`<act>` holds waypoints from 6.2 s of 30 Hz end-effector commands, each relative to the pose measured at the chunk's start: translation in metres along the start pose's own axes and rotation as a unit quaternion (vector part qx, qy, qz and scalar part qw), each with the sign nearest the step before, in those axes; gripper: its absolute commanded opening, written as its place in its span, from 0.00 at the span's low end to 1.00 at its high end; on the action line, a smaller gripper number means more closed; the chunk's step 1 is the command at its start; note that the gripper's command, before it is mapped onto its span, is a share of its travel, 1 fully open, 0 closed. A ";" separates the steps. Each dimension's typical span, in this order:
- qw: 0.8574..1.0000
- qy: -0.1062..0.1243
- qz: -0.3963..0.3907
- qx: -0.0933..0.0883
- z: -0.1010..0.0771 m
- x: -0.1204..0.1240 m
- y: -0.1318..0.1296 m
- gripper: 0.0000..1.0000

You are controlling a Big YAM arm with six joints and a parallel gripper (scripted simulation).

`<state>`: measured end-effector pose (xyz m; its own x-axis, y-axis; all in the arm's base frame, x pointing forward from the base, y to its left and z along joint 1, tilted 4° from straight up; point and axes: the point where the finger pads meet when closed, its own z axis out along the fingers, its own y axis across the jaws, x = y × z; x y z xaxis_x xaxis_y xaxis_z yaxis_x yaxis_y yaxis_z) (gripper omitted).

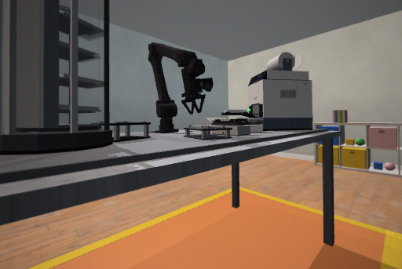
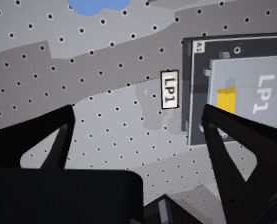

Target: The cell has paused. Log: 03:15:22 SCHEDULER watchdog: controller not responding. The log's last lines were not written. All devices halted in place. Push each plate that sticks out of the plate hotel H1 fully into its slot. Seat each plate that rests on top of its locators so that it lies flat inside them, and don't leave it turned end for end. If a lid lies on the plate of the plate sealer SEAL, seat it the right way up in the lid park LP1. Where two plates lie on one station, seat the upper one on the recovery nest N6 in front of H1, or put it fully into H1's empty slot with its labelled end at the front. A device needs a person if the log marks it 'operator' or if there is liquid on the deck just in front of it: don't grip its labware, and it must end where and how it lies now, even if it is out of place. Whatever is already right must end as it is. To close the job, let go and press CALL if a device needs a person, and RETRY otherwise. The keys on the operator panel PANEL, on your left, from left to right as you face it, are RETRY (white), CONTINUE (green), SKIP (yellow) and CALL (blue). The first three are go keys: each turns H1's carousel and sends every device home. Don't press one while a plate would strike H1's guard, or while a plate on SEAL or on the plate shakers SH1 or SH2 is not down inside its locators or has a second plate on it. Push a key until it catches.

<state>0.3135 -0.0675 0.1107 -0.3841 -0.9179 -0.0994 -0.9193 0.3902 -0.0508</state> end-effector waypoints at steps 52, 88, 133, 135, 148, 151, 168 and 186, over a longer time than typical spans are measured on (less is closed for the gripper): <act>0.896 0.049 0.441 0.027 -0.118 -0.068 0.002 1.00; 0.815 0.059 0.574 0.046 -0.170 -0.085 0.018 1.00; 0.814 0.056 0.576 0.047 -0.212 -0.092 0.015 1.00; 0.814 0.056 0.576 0.047 -0.212 -0.092 0.015 1.00; 0.746 0.053 0.661 0.054 -0.215 -0.069 0.001 1.00; 0.712 0.050 0.698 0.058 -0.216 -0.060 -0.005 1.00; 0.717 0.052 0.693 0.060 -0.222 -0.018 -0.034 1.00; 0.635 0.047 0.768 0.068 -0.228 0.027 -0.056 1.00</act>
<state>0.3252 -0.1199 0.3199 -0.8746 0.4830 -0.0429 0.4848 0.8723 -0.0635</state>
